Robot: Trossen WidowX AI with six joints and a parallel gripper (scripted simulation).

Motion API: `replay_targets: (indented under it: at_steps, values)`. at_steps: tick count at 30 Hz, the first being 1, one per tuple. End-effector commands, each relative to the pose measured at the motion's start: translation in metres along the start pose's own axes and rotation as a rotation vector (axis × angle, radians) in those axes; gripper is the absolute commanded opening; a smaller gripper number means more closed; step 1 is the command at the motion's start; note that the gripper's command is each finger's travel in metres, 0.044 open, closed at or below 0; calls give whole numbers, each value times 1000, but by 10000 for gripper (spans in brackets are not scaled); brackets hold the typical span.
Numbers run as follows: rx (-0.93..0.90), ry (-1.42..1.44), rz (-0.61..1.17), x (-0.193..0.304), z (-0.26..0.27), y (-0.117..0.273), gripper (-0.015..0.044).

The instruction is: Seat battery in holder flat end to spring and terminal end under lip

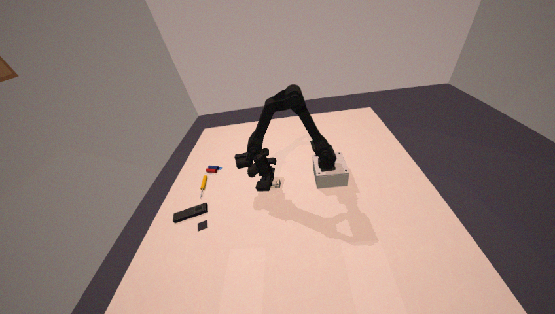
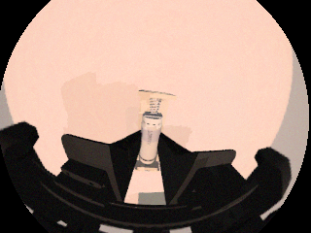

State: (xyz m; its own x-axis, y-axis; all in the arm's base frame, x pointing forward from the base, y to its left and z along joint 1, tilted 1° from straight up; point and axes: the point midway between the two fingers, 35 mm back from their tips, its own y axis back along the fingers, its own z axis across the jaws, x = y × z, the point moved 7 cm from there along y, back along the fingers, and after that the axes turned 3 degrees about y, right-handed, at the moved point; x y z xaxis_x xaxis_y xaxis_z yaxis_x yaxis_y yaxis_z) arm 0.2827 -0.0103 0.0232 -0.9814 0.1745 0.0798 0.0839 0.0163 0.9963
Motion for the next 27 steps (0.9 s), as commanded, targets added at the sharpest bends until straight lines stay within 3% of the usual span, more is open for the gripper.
replay_targets:
  at_steps: [1,14,18,27]
  values:
    - [1,-3,-2,3,0,0,69]
    - [-1,-3,-2,4,0,-1,69]
    - [-1,-3,-2,4,0,-1,171]
    - [-1,-2,-2,5,-1,11,171]
